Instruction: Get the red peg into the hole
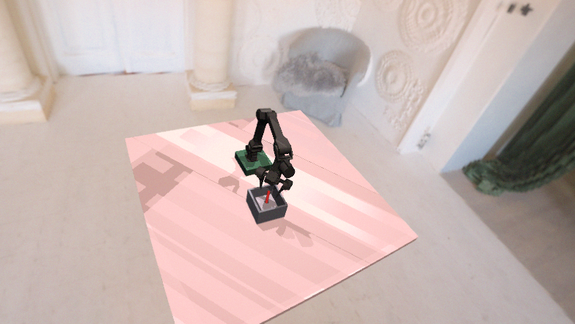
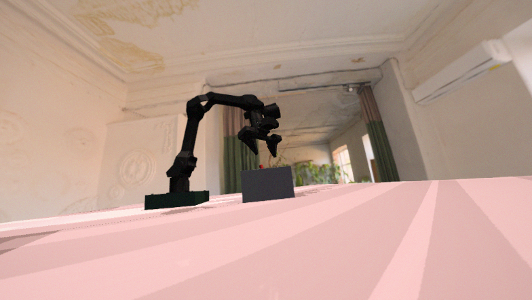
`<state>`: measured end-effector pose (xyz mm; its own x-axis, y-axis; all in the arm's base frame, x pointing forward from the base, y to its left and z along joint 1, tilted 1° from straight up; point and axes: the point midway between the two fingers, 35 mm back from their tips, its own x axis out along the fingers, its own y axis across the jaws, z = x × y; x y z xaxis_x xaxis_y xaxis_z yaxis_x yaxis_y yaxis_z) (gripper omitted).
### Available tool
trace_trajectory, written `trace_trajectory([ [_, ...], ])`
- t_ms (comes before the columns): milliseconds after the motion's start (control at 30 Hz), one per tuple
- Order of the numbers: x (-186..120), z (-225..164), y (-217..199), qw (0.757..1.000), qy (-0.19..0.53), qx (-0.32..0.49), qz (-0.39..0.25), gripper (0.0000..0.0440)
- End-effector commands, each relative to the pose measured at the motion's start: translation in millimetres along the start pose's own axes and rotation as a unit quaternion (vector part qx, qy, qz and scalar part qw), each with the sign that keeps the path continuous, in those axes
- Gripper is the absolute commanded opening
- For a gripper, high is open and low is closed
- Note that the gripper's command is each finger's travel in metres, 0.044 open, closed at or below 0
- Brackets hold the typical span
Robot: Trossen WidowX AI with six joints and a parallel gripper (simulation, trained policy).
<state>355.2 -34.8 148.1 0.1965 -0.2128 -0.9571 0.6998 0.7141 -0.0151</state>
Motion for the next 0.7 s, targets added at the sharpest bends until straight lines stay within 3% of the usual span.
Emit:
trace_trajectory([
  [0,-0.2,-0.5,-1.1,1.000,-0.001,-0.004,-0.003,0.0440],
  [667,-1.6,-2.9,-0.9,1.000,0.000,-0.011,-0.004,0.0440],
])
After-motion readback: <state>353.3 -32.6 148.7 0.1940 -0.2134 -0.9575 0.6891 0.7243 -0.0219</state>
